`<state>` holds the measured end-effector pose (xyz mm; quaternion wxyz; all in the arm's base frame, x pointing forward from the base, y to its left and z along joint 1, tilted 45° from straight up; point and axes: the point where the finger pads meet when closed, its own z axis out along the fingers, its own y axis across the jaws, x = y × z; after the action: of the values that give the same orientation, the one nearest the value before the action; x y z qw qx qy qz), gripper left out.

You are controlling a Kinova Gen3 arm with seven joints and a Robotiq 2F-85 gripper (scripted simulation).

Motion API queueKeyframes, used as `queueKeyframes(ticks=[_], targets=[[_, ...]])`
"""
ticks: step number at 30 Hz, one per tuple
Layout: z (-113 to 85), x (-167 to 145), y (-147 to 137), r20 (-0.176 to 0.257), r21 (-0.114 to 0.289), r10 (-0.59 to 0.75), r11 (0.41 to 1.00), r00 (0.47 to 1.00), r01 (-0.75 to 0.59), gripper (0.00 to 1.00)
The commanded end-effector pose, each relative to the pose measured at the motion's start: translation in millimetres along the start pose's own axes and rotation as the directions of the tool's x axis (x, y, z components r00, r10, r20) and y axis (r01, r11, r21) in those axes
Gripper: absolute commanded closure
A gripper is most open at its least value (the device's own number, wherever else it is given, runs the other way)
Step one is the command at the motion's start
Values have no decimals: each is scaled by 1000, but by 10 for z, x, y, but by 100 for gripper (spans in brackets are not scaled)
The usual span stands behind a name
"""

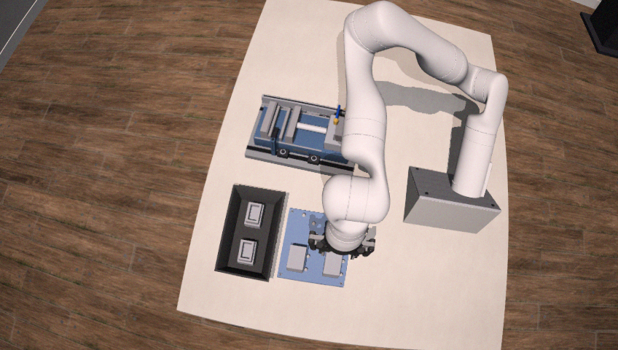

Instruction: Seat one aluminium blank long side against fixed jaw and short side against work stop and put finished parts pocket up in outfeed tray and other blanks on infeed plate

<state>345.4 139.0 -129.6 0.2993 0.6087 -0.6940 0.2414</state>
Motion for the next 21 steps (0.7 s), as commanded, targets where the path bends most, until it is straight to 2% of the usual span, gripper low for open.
queueKeyframes(ticks=[1, 12, 15, 21], targets=[[173, -1, -13, -1, 0, 9, 1000, 1000, -9, 33], [617, 2, -5, -3, -1, 8, 1000, 1000, -8, 33], [624, 4, -24, 1, 2, 10, 1000, 1000, -10, 33], [789, 4, -13, -2, 0, 9, 1000, 1000, -9, 33]])
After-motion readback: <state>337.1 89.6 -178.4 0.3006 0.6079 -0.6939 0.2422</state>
